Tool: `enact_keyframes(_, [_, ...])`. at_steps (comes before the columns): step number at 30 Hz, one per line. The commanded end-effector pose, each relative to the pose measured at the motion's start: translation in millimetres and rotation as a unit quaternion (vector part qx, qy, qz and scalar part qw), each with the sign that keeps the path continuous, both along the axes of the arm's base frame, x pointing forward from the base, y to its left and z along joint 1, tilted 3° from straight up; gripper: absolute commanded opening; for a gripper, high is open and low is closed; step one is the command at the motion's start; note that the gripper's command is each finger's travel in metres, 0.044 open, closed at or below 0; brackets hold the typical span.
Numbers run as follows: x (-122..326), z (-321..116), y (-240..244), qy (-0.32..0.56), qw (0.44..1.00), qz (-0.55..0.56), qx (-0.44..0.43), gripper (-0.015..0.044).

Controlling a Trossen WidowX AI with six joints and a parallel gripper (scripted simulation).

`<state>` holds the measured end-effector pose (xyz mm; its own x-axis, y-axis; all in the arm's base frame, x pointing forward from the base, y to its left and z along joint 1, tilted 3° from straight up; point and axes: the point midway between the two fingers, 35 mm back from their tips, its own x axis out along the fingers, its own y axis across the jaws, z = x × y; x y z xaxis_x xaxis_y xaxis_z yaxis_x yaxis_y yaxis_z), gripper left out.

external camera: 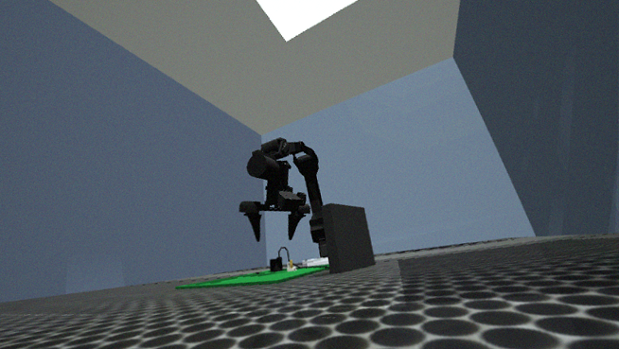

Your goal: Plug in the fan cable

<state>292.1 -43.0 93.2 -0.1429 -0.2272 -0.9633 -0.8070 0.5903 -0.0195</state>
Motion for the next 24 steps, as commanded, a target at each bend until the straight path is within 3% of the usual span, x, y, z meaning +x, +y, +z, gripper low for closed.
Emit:
enact_keyframes(1, [-3.6,-18.1,0.5,0.007,1.0,0.003,0.004,0.044])
enact_keyframes(24, [-3.8,-51.2,-0.4,0.007,1.0,0.003,0.003,0.044])
